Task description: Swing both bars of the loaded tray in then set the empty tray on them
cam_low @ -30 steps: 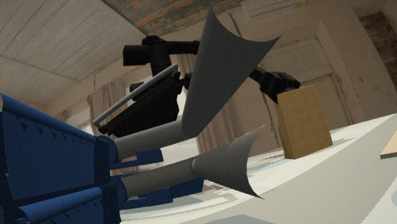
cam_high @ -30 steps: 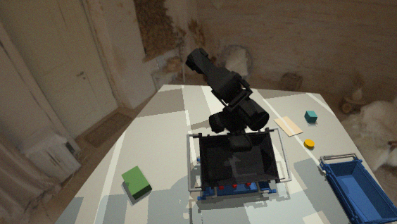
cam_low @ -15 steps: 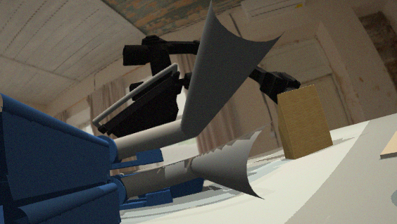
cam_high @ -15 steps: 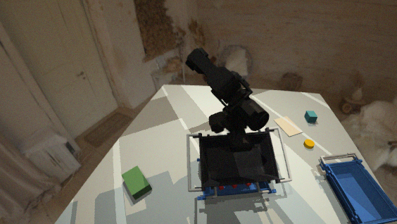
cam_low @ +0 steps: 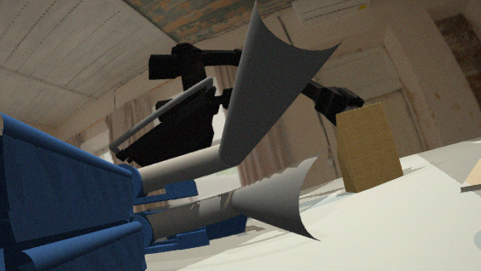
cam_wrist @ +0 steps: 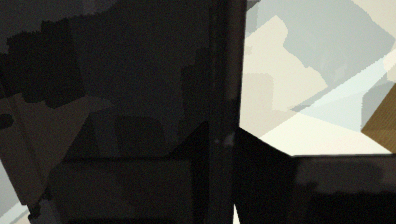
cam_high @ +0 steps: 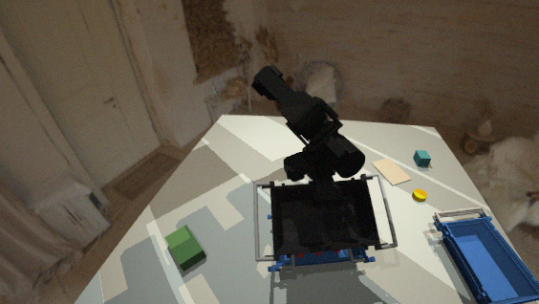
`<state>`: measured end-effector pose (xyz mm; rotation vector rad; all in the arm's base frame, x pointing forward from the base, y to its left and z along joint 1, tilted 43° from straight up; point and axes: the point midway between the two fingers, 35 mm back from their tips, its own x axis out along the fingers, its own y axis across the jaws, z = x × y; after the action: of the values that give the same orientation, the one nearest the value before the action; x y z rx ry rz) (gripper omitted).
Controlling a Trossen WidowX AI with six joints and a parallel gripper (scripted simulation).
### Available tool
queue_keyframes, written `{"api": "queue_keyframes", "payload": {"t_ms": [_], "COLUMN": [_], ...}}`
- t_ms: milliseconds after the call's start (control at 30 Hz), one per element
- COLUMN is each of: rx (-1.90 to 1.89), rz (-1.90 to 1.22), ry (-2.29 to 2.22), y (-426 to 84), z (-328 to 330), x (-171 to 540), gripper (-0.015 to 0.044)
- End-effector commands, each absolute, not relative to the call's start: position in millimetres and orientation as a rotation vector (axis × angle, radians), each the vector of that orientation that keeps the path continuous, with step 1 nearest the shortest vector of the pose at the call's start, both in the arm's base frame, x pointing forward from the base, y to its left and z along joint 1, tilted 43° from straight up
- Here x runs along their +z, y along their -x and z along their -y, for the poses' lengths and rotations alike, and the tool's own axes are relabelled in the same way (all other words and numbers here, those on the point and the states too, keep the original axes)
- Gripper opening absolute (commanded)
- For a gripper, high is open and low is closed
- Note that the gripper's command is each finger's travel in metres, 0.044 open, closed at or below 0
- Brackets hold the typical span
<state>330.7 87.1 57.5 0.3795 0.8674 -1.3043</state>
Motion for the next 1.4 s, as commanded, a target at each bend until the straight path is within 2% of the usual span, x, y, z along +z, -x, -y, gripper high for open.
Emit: {"api": "queue_keyframes", "payload": {"t_ms": [0,1367], "rx": [-1.288,-1.289], "rz": [-0.861,-0.858], "ry": [-0.381,-0.379], "y": [-332,-324], "z": [-87,-47], "x": [56,19], "gripper": [0.0,0.0]}}
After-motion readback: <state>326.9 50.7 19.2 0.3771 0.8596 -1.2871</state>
